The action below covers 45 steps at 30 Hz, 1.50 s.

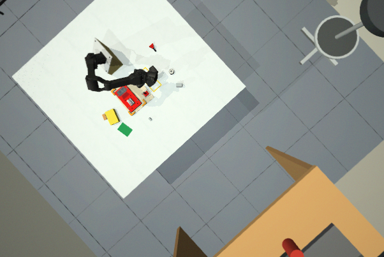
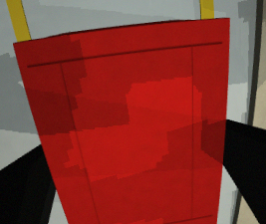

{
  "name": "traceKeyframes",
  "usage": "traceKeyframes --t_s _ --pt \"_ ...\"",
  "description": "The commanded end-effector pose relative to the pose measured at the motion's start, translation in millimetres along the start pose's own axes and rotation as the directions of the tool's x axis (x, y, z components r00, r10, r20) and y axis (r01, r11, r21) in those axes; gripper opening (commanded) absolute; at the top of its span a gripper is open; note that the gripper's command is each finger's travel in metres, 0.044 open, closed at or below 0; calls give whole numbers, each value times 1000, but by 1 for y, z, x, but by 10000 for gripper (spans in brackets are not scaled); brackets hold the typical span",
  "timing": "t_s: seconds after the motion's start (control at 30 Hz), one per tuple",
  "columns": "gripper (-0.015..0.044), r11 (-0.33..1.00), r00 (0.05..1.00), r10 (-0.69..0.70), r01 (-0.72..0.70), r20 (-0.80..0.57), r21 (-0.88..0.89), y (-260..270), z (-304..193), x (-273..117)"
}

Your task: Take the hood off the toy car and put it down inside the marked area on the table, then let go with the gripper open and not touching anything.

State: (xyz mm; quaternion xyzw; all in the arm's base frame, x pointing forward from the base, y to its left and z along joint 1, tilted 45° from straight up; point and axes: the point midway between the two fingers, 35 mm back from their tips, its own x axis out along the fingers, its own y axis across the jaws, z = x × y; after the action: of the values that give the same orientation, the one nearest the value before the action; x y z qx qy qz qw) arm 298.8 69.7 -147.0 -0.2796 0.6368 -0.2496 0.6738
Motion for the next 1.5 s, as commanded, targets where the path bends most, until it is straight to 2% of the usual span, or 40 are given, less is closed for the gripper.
traceKeyframes --t_s 0.0,0.33,0.47,0.67,1.47 --pt "184 1000 1000 0 0 0 0 0 0 0" --pt "440 1000 1000 0 0 0 0 0 0 0" --pt "440 1000 1000 1 -1 0 0 1 2 -19" --pt "440 1000 1000 -2 2 0 -1 2 0 -72" --pt "440 1000 1000 -3 3 0 -1 2 0 -74"
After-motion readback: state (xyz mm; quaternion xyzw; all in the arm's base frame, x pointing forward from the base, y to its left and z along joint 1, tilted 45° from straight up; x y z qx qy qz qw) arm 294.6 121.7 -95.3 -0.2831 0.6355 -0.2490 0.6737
